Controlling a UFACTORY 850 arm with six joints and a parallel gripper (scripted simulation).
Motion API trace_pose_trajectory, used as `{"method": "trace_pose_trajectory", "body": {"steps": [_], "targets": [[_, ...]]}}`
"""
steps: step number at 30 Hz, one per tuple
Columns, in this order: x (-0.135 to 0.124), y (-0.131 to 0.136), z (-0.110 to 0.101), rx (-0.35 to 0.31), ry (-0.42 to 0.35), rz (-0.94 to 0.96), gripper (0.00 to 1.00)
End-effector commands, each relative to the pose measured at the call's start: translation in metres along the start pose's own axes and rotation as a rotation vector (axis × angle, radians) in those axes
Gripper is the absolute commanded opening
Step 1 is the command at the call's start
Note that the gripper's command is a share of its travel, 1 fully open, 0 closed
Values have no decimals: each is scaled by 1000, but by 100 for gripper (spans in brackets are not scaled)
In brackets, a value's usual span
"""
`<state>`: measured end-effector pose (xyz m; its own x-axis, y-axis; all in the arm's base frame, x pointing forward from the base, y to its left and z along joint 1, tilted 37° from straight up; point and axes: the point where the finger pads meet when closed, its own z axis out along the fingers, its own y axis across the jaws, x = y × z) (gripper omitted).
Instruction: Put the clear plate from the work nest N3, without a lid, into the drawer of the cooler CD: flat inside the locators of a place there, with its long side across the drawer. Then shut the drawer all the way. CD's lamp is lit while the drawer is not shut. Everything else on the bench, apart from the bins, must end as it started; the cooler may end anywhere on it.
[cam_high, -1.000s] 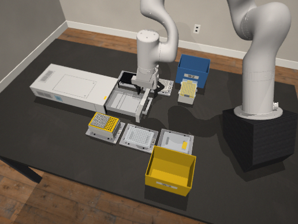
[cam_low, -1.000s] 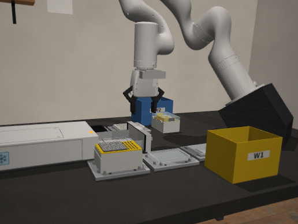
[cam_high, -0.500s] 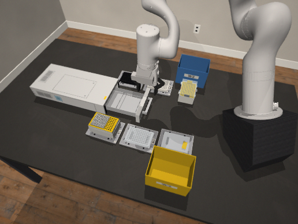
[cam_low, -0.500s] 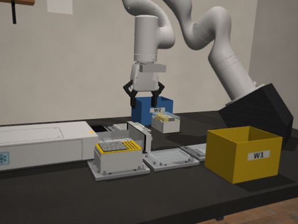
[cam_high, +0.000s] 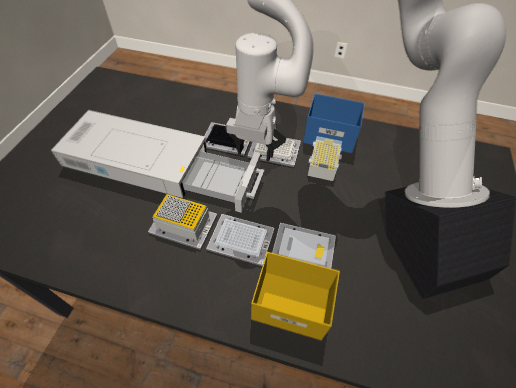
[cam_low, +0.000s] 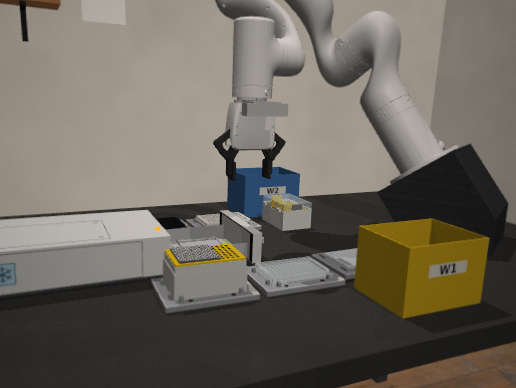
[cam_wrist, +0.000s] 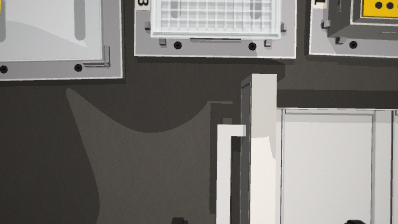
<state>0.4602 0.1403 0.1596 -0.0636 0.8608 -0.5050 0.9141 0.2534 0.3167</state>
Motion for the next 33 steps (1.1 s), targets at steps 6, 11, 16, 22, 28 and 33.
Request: {"method": "trace_pose_trajectory", "body": {"steps": [6, 11, 16, 22, 28, 33], "targets": [[0, 1, -1, -1, 0, 0, 88], [25, -2, 1, -1, 1, 167, 100], [50, -4, 4, -1, 1, 334, 100], [70, -6, 6, -1, 1, 467, 100], [99, -9, 9, -1, 1, 667, 100], [124, -11, 11, 0, 1, 834, 100]]}}
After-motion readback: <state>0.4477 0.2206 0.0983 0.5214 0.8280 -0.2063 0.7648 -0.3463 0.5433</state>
